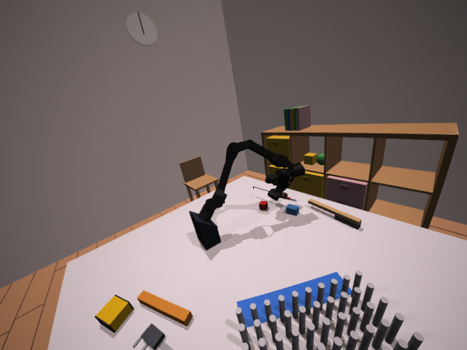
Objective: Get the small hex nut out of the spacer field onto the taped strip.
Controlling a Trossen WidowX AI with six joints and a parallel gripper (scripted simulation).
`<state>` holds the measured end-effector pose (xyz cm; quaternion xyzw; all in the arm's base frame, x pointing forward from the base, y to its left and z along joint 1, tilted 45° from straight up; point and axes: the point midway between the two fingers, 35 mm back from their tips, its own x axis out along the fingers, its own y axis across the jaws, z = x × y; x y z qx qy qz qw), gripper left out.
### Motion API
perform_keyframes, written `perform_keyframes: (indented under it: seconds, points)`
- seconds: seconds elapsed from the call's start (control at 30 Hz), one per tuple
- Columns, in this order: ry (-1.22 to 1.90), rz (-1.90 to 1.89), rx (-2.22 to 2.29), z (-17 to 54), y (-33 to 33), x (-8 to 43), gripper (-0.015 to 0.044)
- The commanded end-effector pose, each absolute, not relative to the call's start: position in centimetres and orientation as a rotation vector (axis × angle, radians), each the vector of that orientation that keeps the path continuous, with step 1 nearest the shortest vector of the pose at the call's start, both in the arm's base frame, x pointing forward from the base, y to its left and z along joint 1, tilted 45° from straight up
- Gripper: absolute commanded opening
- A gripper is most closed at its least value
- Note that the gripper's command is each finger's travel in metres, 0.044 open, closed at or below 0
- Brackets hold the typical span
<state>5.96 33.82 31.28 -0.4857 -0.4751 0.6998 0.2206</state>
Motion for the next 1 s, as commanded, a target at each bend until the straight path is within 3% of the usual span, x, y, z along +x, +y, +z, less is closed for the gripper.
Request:
perform_keyframes:
  seconds: [0.0, 0.97]
  points:
    - [-1.304, 1.944, -1.341, 30.8, 34.1, 5.9, 0.0]
    - [-1.304, 1.94, -1.335, 28.8, 35.8, 5.5, 0.0]
